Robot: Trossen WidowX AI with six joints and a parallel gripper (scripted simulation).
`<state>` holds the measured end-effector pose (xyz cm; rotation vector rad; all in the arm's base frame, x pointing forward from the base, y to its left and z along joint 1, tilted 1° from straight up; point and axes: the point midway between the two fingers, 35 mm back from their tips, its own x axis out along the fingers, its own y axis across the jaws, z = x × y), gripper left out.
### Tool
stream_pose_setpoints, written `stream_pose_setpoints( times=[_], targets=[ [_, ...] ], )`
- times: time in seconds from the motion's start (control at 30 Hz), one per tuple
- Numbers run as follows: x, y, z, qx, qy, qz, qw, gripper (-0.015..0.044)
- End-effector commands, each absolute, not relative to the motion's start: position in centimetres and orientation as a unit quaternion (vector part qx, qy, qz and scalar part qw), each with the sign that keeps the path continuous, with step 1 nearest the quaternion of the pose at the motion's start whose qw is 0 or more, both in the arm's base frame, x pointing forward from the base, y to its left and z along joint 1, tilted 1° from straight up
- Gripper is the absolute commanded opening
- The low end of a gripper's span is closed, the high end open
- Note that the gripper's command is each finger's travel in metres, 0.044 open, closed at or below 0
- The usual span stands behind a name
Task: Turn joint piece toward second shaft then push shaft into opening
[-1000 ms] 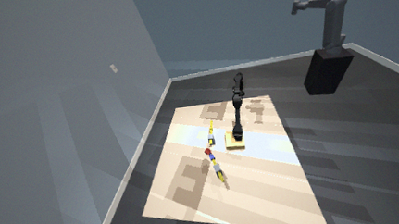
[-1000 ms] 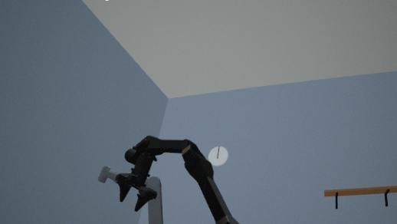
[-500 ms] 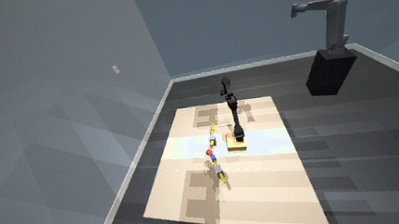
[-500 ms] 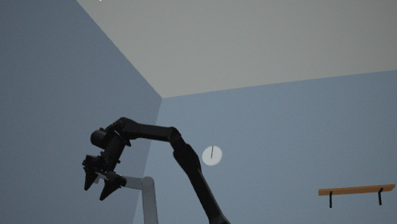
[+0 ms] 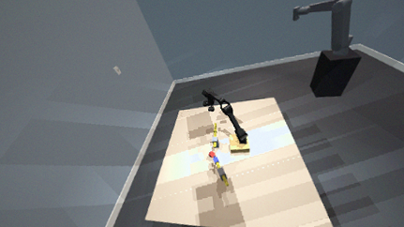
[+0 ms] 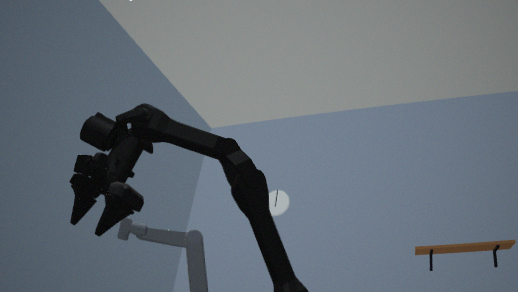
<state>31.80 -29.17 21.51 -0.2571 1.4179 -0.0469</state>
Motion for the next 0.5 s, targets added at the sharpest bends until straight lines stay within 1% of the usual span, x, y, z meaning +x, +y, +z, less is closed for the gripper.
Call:
stream_pose_setpoints(
  times=[0.0, 0.23, 0.47],
  targets=[
    [35.3, -22.9, 21.4, -0.099, 0.646, -0.004, 0.757, 0.044],
    [38.9, -11.7, 21.2, -0.076, 0.648, 0.022, 0.757, 0.044],
    [39.0, 0.2, 21.2, -0.063, 0.654, 0.061, 0.752, 0.044]
  ],
)
